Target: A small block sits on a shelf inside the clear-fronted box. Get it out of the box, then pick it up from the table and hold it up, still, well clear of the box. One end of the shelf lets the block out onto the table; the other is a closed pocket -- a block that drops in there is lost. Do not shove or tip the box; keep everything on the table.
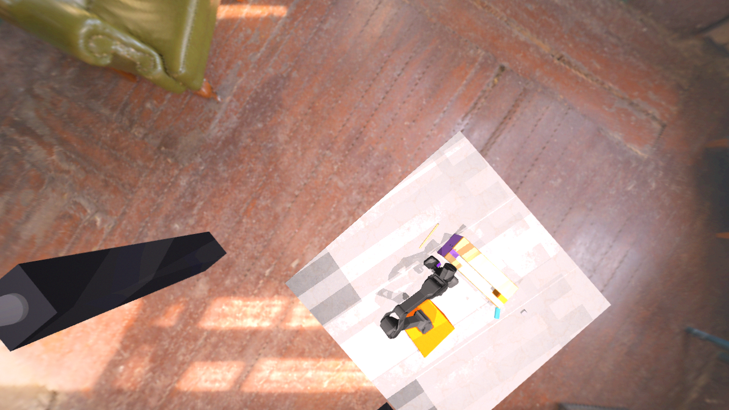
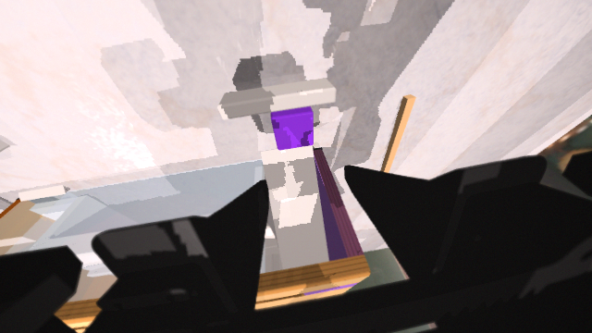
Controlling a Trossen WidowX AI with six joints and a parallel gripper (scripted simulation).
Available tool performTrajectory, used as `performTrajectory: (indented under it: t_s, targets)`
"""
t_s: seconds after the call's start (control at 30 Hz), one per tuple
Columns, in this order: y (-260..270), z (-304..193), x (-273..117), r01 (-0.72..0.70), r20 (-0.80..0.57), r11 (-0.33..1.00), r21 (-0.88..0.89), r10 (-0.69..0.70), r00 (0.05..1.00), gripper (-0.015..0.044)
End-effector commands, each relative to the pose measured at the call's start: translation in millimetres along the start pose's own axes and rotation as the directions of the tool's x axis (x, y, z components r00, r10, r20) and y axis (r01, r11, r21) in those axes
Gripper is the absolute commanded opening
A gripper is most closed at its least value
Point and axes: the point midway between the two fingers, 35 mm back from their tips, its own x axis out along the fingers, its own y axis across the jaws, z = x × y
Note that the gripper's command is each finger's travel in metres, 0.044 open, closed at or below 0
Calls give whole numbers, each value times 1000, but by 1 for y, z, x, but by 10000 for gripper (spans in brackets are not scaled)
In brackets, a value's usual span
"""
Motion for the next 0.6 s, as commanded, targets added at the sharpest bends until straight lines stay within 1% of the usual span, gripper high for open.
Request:
performTrajectory:
  t_s: [0.0,0.57]
  targets:
    - [1,3,7,-3,1,1000,5,3,1000,285]
    - [1,13,32,-4,2,1000,5,4,1000,285]
